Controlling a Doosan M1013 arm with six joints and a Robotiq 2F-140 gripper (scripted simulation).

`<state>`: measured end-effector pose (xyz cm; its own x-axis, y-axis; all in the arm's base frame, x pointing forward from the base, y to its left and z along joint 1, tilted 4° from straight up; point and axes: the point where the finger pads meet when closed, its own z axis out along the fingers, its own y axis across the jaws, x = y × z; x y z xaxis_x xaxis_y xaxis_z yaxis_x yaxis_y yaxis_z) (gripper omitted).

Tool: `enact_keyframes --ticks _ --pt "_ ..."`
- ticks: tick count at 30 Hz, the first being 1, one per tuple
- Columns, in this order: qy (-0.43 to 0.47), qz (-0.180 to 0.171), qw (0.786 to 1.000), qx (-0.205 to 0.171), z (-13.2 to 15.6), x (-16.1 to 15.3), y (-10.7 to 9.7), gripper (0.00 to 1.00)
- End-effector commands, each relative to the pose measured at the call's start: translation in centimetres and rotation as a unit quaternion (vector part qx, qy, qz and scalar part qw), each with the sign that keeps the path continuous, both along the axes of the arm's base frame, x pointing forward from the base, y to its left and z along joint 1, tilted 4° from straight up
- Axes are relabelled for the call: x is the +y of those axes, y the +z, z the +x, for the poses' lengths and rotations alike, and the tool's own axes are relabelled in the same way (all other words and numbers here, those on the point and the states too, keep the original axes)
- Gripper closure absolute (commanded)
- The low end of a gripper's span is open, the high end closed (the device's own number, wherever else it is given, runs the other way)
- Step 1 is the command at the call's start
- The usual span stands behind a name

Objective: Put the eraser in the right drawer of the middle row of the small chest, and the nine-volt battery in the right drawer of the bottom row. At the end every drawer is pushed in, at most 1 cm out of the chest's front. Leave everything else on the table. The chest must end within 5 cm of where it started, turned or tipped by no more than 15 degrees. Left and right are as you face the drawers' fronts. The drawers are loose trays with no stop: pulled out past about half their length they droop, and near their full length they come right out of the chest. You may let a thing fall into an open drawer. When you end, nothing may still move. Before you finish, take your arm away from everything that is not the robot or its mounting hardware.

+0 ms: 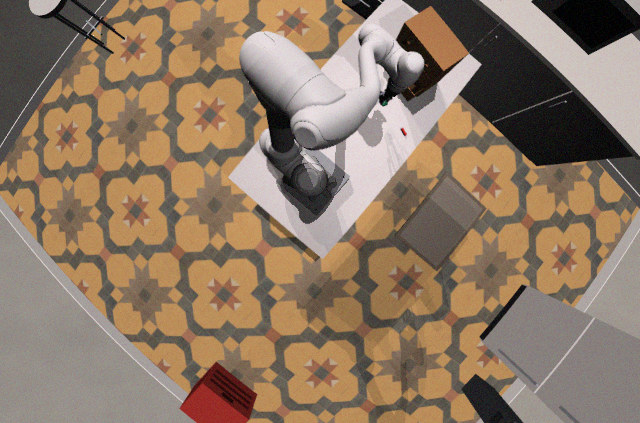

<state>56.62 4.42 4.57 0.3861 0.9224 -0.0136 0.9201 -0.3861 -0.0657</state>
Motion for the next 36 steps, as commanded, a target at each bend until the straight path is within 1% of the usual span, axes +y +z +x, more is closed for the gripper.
enact_keyframes --ticks 1,5,9,11,12,14,17,23,24,26,28,33,36 --pt "-0.138 -0.016 0.99 0.001 1.2 1.1 -0.1 0.86" --pt "-0.232 -0.016 0.973 0.001 2.0 1.9 -0.2 0.86" --pt "-0.324 -0.017 0.946 0.001 2.7 2.5 -0.2 0.86" --pt "-0.324 -0.017 0.946 0.001 2.7 2.5 -0.2 0.86" --pt "-0.389 -0.02 0.921 0.002 2.8 2.6 -0.2 0.86" --pt "-0.425 -0.021 0.905 0.003 2.9 2.7 -0.3 0.86" --pt "-0.486 -0.027 0.873 0.003 3.0 2.8 -0.3 0.86" --pt "-0.601 -0.049 0.798 0.001 3.0 2.8 0.1 0.86" --pt "-0.607 -0.051 0.793 0.001 3.0 2.8 0.4 0.86" --pt "-0.607 -0.051 0.793 0.001 3.0 2.8 1.0 0.86" --pt "-0.607 -0.051 0.793 0.001 3.0 2.8 1.0 0.86" --pt "-0.607 -0.051 0.793 0.001 3.2 2.9 2.5 0.86" --pt "-0.607 -0.051 0.793 0.001 3.2 2.9 2.9 0.86"
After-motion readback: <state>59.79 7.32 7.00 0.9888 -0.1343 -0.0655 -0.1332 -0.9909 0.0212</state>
